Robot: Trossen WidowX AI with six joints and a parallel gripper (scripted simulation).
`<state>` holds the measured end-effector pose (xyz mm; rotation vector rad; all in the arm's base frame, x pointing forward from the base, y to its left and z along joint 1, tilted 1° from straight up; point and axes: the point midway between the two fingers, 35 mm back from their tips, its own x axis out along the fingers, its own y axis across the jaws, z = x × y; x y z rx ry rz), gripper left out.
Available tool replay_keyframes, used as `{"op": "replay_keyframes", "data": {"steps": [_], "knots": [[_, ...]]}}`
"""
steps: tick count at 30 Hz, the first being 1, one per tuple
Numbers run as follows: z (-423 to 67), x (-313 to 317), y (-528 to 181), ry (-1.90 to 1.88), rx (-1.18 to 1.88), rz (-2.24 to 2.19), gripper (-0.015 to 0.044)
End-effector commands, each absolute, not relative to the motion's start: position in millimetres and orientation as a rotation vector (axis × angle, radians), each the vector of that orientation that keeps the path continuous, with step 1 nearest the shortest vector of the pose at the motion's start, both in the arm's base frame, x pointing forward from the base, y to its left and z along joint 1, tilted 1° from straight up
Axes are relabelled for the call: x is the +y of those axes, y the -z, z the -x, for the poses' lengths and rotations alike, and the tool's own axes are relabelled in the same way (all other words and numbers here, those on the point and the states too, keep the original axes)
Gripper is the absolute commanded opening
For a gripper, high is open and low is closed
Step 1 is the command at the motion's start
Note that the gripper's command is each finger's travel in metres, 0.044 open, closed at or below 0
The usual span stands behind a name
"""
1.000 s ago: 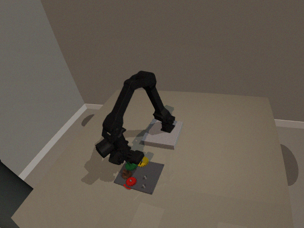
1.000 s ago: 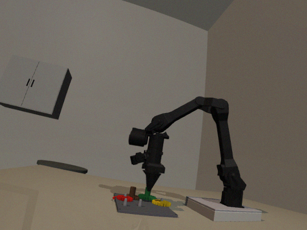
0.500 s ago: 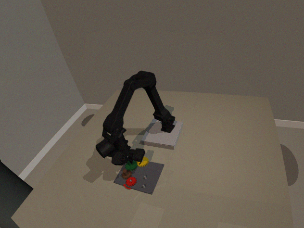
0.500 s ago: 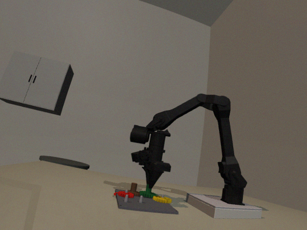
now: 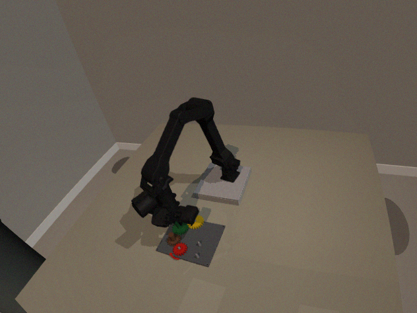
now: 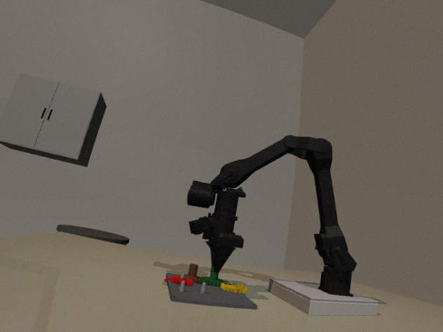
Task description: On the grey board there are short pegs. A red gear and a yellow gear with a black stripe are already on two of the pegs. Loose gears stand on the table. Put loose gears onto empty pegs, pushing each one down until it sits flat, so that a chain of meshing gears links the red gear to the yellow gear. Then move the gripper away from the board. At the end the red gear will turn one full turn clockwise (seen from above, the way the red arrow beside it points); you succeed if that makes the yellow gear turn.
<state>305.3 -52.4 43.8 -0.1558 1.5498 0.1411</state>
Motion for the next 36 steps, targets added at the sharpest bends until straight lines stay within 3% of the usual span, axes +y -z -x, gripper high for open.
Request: {"op": "replay_keyframes", "data": {"steps": [1, 13, 24, 36], "knots": [[-305.6, -52.5, -46.7, -0.108, 1.55, 0.123, 0.014], [-305.0, -52.1, -92.2, -0.108, 1.55, 0.123, 0.014], [-300.3, -51.1, -135.9, -0.112, 1.548, 0.128, 0.0429], [-300.3, -51.1, -135.9, -0.112, 1.548, 0.128, 0.044]]}}
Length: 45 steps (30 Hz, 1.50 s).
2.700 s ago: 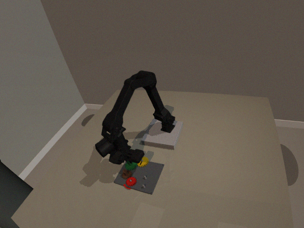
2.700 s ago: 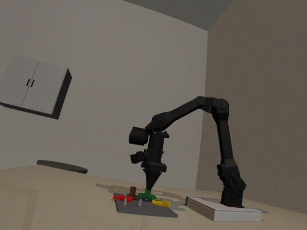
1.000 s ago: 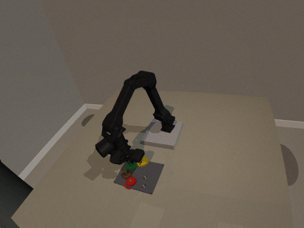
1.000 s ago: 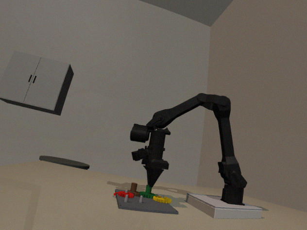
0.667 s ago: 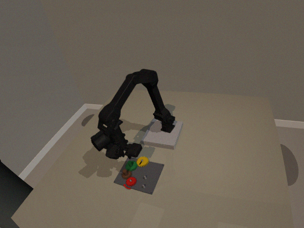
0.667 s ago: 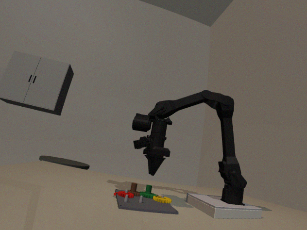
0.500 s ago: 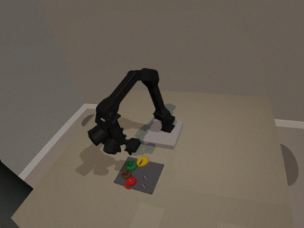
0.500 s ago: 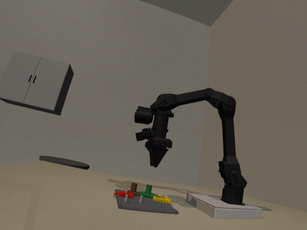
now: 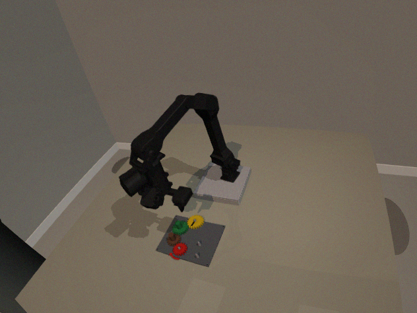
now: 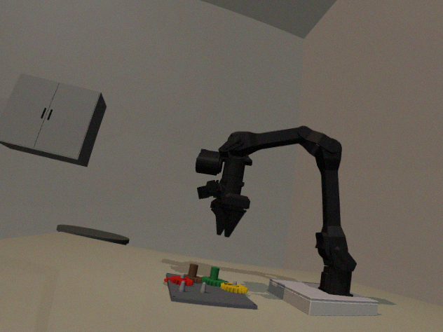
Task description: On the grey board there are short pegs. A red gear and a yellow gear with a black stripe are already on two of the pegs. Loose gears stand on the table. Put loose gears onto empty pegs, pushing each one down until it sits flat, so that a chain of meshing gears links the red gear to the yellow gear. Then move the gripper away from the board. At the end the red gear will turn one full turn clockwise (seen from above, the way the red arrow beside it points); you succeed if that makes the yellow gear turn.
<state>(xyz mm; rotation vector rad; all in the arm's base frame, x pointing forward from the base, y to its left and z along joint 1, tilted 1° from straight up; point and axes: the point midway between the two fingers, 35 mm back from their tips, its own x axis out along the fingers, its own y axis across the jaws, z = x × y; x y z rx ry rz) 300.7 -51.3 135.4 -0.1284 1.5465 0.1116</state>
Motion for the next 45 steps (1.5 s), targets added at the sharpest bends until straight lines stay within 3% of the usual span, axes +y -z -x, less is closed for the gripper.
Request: {"op": "replay_keyframes", "data": {"steps": [1, 32, 45], "knots": [[-300.3, -51.1, -135.9, -0.112, 1.548, 0.128, 0.044], [-300.8, -48.6, -136.2, -0.112, 1.548, 0.127, 0.044], [-282.2, 134.7, -157.7, -0.148, 1.528, 0.12, 0.044]]}}
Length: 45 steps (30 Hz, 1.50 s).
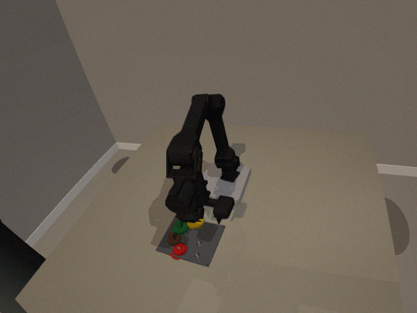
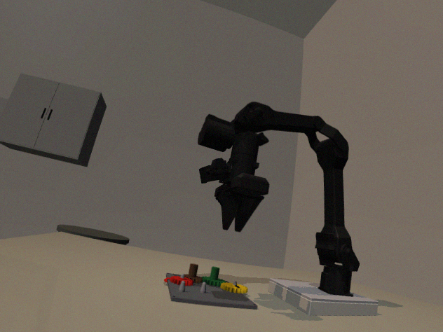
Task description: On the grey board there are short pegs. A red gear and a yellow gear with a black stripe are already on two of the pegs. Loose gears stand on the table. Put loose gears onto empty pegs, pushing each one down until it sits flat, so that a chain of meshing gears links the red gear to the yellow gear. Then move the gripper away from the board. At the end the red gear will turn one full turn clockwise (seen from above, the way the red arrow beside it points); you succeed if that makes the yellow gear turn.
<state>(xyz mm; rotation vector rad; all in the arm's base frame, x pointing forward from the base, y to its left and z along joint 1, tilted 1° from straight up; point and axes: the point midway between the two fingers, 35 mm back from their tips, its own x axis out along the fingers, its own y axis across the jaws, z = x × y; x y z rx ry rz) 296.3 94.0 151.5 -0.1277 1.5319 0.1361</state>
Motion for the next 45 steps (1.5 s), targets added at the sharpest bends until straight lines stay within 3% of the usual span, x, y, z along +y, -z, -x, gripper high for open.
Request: {"op": "replay_keyframes", "data": {"steps": [1, 14, 45], "knots": [[-275.9, 148.2, -159.3, -0.151, 1.528, 0.119, 0.044], [-153.8, 274.4, -176.9, -0.141, 1.56, 0.1, 0.044], [-151.8, 275.5, -177.1, -0.14, 1.561, 0.1, 0.044]]}}
